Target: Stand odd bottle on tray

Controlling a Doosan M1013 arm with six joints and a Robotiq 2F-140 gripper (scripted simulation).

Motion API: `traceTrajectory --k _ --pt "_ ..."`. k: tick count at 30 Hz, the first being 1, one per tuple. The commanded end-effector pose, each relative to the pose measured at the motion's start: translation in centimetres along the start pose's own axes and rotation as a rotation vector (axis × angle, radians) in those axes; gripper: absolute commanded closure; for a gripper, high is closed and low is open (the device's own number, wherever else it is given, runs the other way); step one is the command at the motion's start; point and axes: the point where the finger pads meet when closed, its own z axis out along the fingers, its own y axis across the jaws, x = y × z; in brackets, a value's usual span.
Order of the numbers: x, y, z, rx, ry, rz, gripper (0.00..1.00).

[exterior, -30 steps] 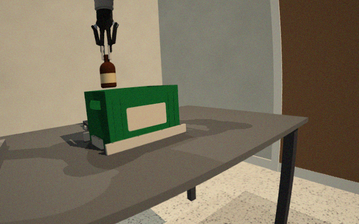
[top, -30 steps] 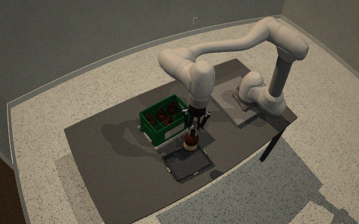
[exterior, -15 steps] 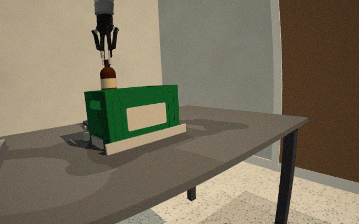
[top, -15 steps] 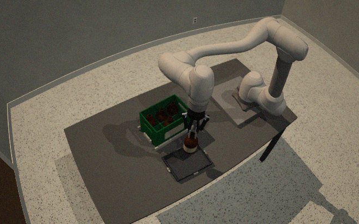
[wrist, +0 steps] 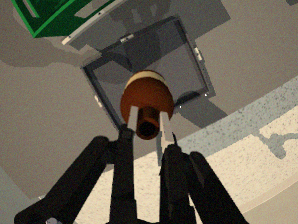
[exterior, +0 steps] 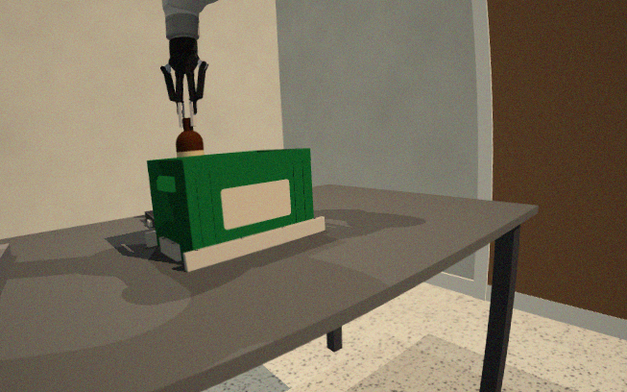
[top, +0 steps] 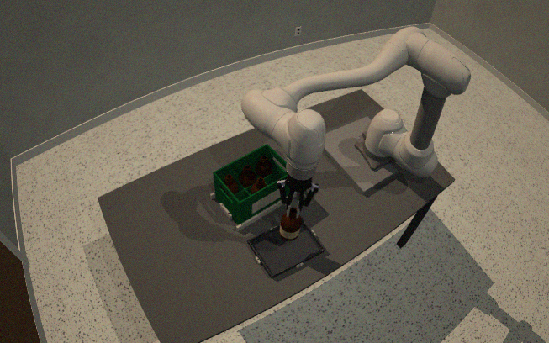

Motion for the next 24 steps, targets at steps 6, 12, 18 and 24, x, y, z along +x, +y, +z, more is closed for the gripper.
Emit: traceTrajectory --k 6,12,18,24 --pt "0.0 0.0 2.5 0.000 0.000 0.000 1.00" --pt "0.0 0.0 3.7 0.000 0.000 0.000 1.00" --pt "0.0 0.0 5.3 0.000 0.000 0.000 1.00" --pt "0.0 0.0 6.8 0.000 0.000 0.000 1.00"
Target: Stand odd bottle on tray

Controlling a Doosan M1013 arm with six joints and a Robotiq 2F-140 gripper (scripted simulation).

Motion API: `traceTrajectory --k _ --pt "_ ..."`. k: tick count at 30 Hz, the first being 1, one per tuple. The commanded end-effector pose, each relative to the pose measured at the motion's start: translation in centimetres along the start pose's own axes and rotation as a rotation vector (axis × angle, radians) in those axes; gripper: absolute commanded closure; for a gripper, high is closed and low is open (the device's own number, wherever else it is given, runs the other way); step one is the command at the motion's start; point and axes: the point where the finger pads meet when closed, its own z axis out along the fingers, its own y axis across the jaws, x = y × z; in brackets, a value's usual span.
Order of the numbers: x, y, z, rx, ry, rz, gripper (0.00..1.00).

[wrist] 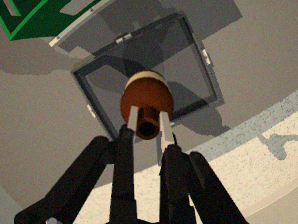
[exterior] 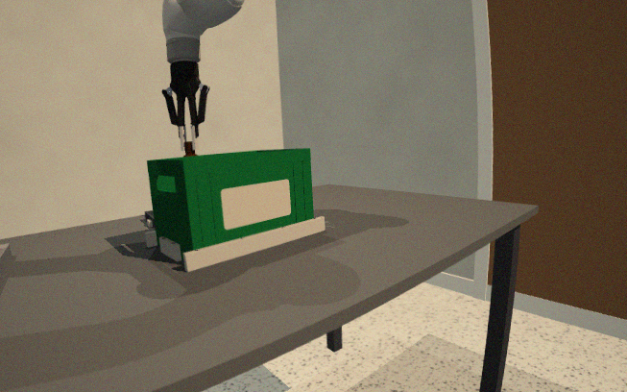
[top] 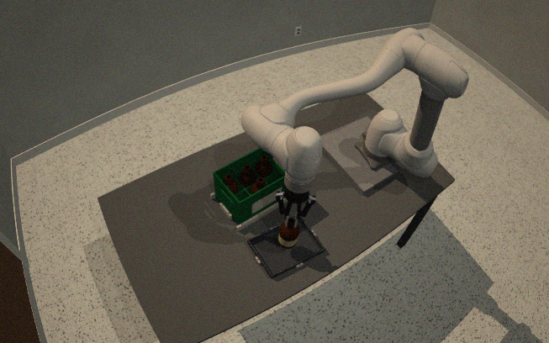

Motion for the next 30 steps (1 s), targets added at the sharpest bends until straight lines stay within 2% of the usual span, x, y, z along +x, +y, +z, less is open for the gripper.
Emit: traceTrajectory --k 1,16,30 --pt "0.0 0.0 0.4 0.000 0.000 0.000 1.00" --pt "0.0 0.0 2.5 0.000 0.000 0.000 1.00" --pt "0.0 0.0 3.0 0.000 0.000 0.000 1.00"
